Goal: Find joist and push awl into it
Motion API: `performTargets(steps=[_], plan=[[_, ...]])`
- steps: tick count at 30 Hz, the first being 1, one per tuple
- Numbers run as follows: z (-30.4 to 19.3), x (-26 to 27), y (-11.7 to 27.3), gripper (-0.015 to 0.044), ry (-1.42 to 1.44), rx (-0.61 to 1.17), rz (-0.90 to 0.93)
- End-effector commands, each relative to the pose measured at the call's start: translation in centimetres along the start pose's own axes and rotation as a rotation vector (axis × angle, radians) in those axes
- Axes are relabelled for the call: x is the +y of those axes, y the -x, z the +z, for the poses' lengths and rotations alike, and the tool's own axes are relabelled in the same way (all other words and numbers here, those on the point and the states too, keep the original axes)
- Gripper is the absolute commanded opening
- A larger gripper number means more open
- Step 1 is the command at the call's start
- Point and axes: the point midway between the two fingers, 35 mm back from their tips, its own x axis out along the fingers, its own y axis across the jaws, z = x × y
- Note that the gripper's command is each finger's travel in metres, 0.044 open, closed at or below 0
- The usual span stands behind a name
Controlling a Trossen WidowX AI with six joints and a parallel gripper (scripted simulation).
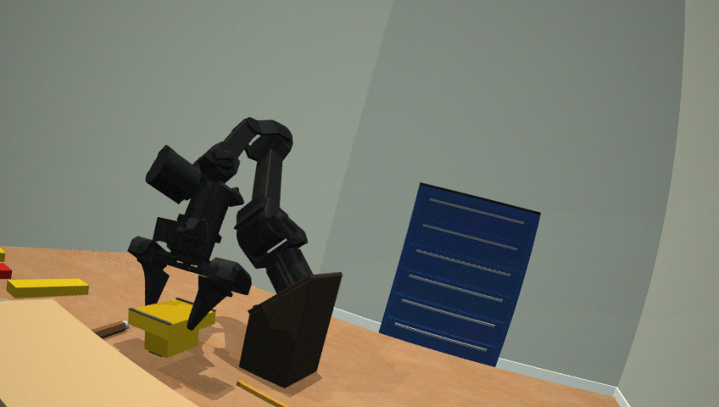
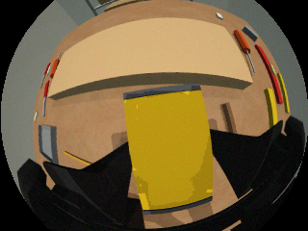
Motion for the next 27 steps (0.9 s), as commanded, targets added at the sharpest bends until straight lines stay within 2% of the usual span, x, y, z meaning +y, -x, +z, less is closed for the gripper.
performTargets(steps=[1, 27], plan=[[0.34, -0.21, 0.11, 0.0, -0.007, -0.009, 0.022], [0.34, -0.74, 0.18, 0.0, -0.058, -0.013, 0.127]])
